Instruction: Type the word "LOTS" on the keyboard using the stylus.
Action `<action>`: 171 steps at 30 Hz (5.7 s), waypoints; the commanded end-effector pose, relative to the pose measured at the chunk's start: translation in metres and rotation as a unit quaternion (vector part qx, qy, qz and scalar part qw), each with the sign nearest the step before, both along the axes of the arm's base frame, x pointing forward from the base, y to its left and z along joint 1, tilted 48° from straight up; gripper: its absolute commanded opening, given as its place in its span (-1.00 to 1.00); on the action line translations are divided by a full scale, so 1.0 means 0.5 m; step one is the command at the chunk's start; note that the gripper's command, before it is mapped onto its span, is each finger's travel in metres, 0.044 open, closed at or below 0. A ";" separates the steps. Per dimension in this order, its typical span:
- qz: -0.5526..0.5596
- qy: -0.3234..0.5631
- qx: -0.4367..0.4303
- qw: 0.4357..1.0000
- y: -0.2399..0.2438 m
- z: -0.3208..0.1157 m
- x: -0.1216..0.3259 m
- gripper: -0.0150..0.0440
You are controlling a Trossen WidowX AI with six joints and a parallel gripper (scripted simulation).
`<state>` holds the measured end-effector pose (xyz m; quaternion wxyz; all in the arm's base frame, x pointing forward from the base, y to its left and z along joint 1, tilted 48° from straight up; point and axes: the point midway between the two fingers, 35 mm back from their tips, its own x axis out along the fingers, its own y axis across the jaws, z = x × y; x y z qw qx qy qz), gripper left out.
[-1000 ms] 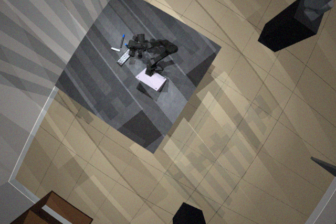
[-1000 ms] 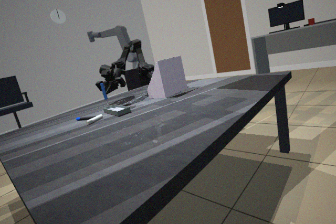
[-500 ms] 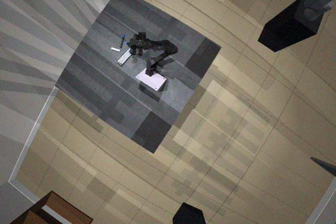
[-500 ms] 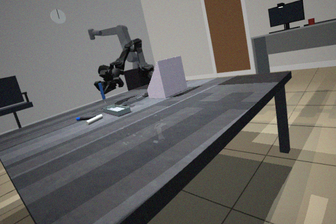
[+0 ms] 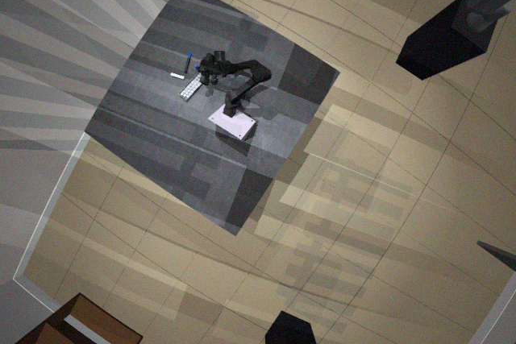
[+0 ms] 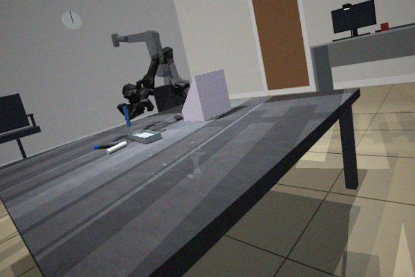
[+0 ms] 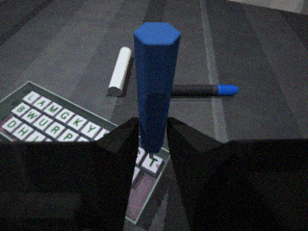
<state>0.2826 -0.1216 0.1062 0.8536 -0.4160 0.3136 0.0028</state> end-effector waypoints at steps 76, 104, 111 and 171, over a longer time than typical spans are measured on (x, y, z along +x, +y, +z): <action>0.003 0.002 -0.001 1.000 -0.032 -0.028 0.005 -0.22; 0.004 0.006 0.001 1.000 0.023 0.016 0.009 -0.27; 0.003 0.006 0.001 1.000 0.046 -0.009 0.022 -0.49; 0.003 0.002 0.002 1.000 0.070 -0.096 0.035 -0.22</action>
